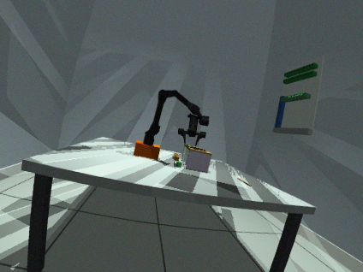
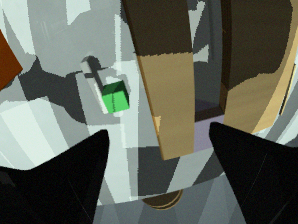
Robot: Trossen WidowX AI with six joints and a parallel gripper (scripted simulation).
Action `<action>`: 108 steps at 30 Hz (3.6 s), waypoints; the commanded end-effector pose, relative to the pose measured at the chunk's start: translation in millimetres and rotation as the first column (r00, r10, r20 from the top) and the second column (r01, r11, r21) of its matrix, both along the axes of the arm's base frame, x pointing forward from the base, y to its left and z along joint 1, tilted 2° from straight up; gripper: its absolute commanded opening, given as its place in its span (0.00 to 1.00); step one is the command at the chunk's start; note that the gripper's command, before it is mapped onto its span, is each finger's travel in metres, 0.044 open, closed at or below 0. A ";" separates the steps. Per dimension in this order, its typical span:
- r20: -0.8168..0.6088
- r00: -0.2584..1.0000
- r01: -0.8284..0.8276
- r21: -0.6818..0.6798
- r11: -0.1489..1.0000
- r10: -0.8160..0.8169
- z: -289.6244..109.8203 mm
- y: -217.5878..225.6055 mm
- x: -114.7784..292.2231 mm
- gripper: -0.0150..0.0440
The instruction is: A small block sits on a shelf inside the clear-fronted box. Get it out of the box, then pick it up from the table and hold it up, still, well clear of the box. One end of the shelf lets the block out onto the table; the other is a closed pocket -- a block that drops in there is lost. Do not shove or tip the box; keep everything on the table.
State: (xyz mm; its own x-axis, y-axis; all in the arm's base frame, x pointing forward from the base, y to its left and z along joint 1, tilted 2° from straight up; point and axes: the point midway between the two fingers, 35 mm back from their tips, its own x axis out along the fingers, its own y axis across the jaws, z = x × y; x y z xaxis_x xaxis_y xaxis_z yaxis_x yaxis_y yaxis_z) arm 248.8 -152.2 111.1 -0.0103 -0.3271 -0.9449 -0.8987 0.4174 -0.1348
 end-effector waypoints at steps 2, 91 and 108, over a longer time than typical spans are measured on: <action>0.173 0.885 0.426 0.074 0.902 -0.433 1.5 -11.2 -8.5 0.74; -0.198 -0.137 -0.984 -0.084 -0.156 0.971 -83.1 -41.8 -62.5 0.74; -0.198 -0.137 -0.984 -0.084 -0.156 0.971 -106.3 -45.0 -59.8 0.74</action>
